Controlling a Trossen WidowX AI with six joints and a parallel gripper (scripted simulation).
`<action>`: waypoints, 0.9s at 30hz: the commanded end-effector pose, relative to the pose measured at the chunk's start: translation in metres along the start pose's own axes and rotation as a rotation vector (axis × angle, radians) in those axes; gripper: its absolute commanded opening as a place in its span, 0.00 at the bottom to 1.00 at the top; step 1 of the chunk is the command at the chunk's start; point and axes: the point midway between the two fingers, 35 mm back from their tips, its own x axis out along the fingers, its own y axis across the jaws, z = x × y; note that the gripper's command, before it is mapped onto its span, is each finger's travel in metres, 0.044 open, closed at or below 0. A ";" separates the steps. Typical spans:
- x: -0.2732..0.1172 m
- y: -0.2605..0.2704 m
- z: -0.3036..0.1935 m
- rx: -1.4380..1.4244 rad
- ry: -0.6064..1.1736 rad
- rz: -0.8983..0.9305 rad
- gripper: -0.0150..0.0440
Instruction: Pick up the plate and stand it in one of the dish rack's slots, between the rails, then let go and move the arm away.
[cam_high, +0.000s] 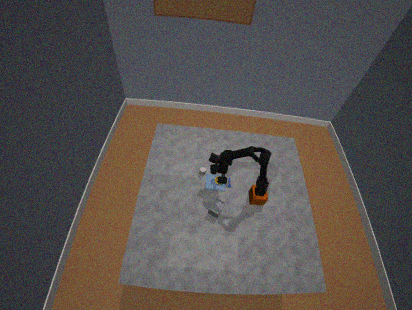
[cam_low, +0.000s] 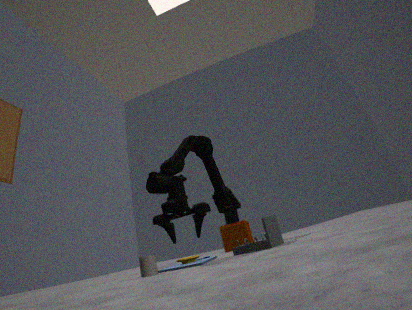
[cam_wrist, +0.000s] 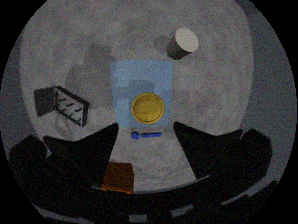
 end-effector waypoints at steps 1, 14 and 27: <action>0.008 -0.002 0.000 -0.005 -0.010 -0.010 0.93; 0.028 -0.003 0.002 -0.005 -0.010 -0.010 0.93; 0.049 -0.004 0.003 -0.005 -0.010 -0.010 0.93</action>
